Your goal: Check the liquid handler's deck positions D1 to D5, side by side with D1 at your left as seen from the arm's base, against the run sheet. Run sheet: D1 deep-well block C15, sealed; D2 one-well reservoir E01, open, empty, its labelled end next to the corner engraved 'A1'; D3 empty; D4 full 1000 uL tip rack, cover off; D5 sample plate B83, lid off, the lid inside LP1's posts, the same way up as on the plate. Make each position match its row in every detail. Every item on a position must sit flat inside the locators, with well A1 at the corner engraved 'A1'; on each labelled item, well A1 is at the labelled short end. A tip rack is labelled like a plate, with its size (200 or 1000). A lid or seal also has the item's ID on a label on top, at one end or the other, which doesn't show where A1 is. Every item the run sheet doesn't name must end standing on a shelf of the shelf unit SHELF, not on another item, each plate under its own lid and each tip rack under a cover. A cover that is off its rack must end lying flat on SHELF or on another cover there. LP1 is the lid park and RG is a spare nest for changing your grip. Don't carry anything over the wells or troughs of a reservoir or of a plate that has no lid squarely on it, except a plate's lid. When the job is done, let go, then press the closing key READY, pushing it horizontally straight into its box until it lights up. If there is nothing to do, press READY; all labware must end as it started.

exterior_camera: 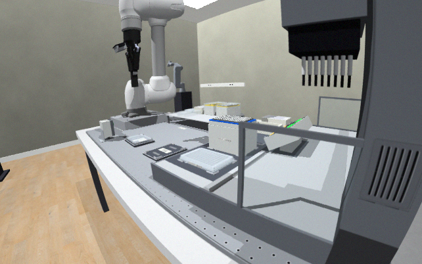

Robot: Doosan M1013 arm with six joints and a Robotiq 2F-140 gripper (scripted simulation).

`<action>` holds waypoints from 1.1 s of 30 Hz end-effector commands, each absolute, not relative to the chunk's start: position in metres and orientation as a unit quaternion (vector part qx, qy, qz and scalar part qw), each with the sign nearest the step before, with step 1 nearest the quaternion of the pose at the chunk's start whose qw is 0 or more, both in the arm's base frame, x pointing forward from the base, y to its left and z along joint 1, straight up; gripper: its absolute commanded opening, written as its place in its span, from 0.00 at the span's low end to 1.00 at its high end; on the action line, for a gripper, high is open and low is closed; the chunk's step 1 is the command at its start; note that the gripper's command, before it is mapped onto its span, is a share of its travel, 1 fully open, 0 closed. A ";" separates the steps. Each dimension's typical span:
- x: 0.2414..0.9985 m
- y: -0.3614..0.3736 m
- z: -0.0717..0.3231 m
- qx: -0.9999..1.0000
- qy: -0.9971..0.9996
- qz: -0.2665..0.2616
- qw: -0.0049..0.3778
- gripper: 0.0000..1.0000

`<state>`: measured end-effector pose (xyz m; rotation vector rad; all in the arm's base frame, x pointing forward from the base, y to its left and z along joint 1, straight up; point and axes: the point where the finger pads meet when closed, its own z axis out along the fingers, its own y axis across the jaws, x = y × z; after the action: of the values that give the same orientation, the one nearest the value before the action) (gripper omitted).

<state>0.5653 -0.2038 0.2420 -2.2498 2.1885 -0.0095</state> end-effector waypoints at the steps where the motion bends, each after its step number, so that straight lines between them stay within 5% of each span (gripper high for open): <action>1: 0.547 -0.205 0.243 -0.717 0.697 -0.004 0.002 0.10; 33: 0.408 -0.211 0.242 -0.717 0.697 -0.004 0.002 0.10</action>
<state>0.4206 -0.2098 0.2410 -2.2498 2.1886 -0.0098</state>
